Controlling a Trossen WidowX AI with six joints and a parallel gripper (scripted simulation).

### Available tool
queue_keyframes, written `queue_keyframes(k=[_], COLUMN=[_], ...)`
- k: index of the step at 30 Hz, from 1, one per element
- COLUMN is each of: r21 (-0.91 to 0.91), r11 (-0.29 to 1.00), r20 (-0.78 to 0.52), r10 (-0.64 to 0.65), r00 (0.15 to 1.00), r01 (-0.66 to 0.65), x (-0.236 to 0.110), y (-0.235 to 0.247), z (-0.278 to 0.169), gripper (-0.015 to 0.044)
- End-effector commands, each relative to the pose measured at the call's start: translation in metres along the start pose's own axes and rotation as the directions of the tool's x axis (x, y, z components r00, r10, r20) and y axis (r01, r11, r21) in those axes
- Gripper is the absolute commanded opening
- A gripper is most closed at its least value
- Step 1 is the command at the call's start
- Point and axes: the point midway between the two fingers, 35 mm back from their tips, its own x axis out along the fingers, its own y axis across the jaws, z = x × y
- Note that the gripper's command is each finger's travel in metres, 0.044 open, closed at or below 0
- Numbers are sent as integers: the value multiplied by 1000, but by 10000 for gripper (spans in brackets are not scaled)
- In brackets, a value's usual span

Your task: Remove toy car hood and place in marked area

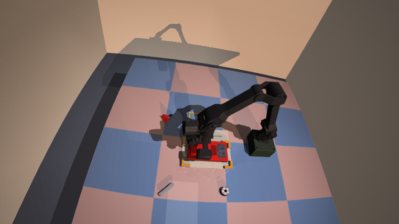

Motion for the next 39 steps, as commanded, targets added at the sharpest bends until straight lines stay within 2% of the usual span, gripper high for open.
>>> queue_keyframes(k=[1,4,8,17,27,28,39], r21=[6,6,0,0,0,0,0], r11=[1000,1000,1000,1000,1000,1000,1000], r20=[-7,-7,0,0,-1,-1,-1], r10=[-4,-4,0,0,0,0,0], r00=[1000,1000,1000,1000,1000,1000,1000], r01=[4,4,0,0,0,0,0], x=[5,5,2,2,-3,-4,-11], y=[-1,-1,0,0,0,0,0], z=[-1,-1,0,0,0,0,0], gripper=[440,440,335,275,12,0,0])
